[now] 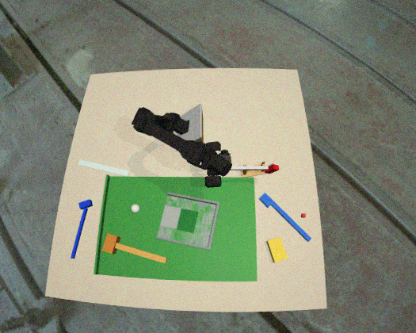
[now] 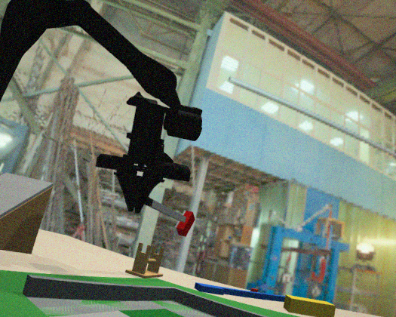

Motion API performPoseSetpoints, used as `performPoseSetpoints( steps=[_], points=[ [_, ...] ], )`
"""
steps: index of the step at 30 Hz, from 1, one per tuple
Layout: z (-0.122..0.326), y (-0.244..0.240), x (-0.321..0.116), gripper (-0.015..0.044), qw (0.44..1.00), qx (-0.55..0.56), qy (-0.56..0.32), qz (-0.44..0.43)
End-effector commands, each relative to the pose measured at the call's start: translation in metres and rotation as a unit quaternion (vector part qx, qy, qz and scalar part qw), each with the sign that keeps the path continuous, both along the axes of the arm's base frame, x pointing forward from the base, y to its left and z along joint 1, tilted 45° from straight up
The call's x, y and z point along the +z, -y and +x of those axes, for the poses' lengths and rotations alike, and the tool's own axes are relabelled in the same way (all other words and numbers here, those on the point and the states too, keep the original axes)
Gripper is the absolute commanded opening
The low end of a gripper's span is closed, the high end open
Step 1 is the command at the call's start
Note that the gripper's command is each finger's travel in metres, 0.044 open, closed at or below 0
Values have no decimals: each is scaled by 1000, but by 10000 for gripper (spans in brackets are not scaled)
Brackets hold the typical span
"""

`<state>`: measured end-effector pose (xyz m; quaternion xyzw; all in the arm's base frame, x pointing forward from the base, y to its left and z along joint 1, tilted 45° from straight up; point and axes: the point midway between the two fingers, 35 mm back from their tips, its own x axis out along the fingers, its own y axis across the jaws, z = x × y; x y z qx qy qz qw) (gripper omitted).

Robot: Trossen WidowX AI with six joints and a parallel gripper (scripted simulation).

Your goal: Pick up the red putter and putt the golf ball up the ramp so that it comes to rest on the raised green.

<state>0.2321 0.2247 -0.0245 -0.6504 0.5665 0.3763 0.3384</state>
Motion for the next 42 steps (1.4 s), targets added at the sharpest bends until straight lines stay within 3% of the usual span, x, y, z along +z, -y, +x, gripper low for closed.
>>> performPoseSetpoints(
  steps=[1,21,42],
  points=[
    [11,10,23,0,999,-32,31,11],
    [43,96,125,0,957,-224,184,34],
    [23,204,222,0,832,-426,353,41]
  ],
)
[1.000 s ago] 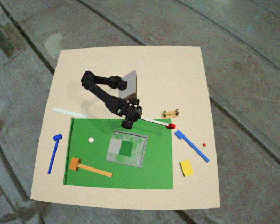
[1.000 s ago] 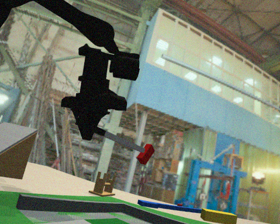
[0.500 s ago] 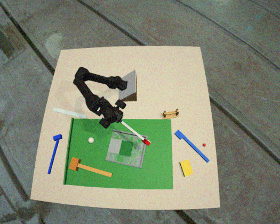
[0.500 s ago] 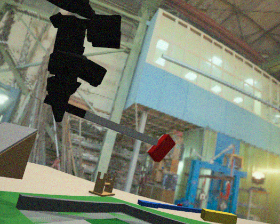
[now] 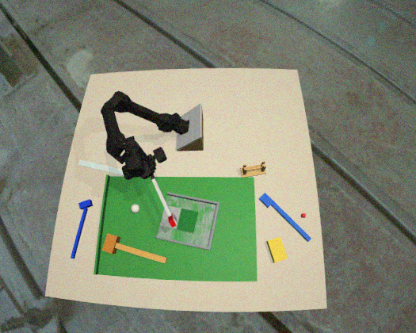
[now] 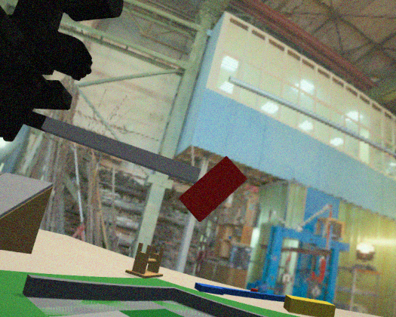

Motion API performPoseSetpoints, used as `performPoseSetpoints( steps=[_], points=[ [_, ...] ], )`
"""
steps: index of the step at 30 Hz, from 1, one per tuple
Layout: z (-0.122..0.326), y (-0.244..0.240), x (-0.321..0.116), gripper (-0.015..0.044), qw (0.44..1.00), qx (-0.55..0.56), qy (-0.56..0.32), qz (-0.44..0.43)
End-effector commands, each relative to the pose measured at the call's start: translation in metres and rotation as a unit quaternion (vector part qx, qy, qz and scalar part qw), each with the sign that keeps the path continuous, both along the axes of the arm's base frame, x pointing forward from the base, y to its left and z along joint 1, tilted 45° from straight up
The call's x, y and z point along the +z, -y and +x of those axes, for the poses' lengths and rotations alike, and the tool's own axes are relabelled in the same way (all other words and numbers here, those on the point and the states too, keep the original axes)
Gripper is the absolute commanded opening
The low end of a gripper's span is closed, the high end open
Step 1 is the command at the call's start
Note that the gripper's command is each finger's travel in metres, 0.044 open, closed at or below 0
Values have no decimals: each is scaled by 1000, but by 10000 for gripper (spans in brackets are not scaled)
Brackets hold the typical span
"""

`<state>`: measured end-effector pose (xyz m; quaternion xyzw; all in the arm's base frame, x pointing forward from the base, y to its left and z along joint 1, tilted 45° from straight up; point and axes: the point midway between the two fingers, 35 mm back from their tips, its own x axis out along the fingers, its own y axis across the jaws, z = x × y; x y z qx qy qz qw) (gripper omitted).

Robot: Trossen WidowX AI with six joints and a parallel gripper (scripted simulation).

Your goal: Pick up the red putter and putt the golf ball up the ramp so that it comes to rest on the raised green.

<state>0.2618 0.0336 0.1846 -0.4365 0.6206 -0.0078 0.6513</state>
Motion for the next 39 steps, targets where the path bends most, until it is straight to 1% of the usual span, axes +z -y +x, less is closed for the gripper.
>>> performPoseSetpoints(
  steps=[1,9,18,24,34,39],
  points=[
    [-9,18,17,0,999,-38,37,1],
    [-34,57,46,0,986,-125,108,-1],
    [-68,92,72,0,960,-213,182,-5],
    [-68,95,70,0,958,-221,183,-7],
    [-61,118,47,0,942,-286,176,-18],
    [-60,121,44,0,941,-290,175,-19]
  ],
)
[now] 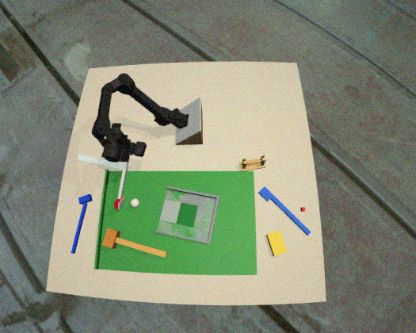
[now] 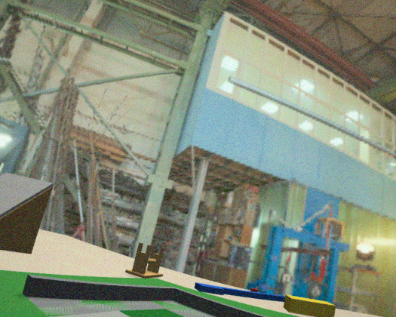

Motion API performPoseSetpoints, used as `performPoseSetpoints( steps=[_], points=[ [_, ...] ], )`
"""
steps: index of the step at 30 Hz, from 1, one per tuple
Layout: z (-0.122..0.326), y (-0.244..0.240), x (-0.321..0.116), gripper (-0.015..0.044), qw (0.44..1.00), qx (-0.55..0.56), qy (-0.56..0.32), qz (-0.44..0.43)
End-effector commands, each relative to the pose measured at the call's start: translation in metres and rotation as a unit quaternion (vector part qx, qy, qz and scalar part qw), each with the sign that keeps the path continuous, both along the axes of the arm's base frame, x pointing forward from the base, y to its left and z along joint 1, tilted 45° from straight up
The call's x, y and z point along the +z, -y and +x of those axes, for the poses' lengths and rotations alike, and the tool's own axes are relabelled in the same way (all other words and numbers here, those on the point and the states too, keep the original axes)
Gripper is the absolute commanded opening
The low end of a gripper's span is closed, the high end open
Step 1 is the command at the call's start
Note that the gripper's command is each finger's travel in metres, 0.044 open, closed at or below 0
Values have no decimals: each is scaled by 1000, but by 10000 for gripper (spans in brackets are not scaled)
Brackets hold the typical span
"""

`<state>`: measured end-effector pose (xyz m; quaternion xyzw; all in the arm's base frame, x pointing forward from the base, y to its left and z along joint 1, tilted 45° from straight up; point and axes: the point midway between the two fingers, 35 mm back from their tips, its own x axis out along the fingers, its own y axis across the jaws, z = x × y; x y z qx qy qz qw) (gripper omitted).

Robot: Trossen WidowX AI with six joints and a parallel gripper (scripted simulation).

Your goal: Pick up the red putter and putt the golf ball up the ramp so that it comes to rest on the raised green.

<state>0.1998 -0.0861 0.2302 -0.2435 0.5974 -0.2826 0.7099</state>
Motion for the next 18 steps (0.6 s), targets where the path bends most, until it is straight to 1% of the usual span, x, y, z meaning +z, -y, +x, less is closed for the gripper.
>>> performPoseSetpoints(
  steps=[1,18],
  points=[
    [2,2,-3,0,1000,-2,2,1],
    [5,20,-21,0,1000,-2,3,0]
  ],
)
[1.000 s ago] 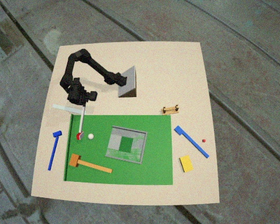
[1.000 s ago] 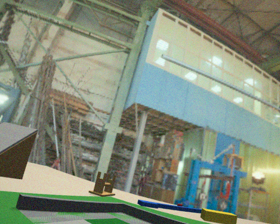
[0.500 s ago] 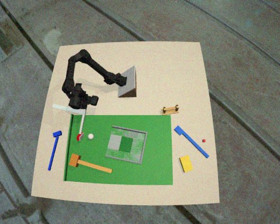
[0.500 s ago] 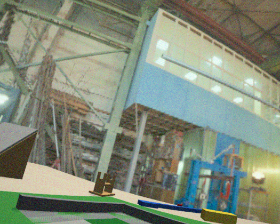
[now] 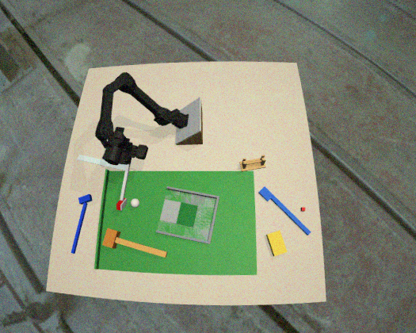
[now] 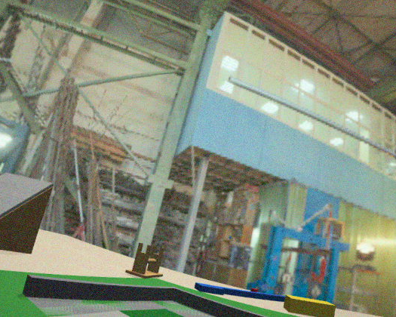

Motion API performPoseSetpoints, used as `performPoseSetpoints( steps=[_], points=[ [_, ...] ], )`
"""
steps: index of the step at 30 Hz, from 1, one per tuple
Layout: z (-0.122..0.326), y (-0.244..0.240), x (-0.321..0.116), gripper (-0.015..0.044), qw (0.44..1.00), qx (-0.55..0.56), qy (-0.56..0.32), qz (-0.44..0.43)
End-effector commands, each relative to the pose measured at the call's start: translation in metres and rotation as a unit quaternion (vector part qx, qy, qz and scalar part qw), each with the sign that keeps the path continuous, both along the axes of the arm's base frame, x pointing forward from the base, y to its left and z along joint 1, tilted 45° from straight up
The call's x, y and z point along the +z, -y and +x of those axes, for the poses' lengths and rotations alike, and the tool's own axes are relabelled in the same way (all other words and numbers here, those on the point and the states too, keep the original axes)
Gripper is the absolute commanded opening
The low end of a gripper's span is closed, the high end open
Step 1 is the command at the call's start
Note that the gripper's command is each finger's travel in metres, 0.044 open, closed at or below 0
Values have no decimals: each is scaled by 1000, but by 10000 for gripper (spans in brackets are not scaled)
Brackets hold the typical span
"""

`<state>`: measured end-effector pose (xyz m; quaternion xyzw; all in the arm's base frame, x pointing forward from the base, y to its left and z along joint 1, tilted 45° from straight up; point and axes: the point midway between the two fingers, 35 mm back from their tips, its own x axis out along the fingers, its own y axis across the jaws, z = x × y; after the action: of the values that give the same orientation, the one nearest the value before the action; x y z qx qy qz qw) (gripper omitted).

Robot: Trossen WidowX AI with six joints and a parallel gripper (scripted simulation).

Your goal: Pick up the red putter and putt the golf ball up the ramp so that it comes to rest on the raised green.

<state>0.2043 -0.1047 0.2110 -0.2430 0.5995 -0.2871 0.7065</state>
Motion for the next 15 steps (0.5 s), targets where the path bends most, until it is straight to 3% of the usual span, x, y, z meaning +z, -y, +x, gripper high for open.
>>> performPoseSetpoints(
  steps=[1,15],
  points=[
    [0,0,0,0,1000,0,0,0],
    [-1,9,7,0,1000,1,2,2]
  ],
)
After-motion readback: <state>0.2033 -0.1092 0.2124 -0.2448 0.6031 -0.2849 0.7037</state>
